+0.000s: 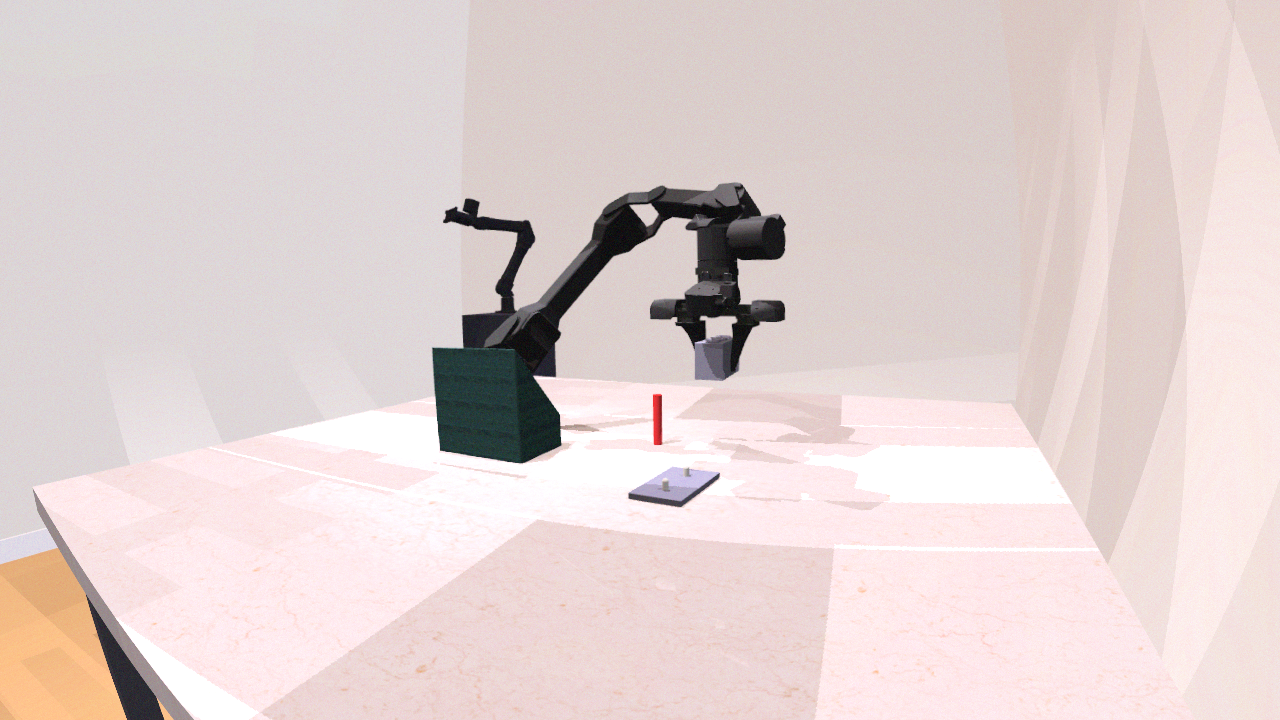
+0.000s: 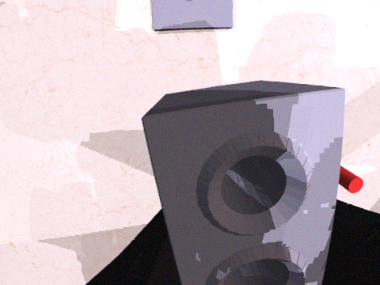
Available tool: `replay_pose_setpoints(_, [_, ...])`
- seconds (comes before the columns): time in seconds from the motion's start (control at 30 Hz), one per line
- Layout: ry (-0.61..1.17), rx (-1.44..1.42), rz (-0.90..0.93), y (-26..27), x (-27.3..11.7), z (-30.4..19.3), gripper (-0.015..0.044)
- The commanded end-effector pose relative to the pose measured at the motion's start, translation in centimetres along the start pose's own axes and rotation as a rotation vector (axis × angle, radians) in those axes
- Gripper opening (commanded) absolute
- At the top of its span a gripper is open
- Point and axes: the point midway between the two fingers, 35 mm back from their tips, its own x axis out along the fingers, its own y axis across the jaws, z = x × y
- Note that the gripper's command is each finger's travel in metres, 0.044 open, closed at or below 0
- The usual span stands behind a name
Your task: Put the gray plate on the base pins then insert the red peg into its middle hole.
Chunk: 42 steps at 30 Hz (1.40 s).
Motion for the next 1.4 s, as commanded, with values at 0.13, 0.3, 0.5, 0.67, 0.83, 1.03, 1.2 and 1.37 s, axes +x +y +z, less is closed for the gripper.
replay_pose_setpoints(0.13, [-0.007,-0.007,0.008,-0.1,-1.1,0.1,0.0000])
replay_pose_setpoints(0.3, [-0.010,-0.008,0.007,0.1,-0.6,1.1,0.0000])
replay_pose_setpoints(0.5, [-0.012,0.000,0.007,0.2,0.1,2.8,0.0000])
replay_pose_setpoints(0.67, [-0.012,0.012,0.008,0.4,0.8,4.2,0.0000])
replay_pose_setpoints(0.83, [-0.012,0.025,0.008,0.4,1.5,5.7,0.0000])
replay_pose_setpoints(1.03, [-0.013,0.039,0.009,0.4,2.4,7.5,0.0000])
replay_pose_setpoints(1.2, [-0.013,0.052,0.009,0.2,3.1,9.0,0.0000])
replay_pose_setpoints(1.37, [-0.012,0.064,0.010,0.1,3.9,10.4,0.0000])
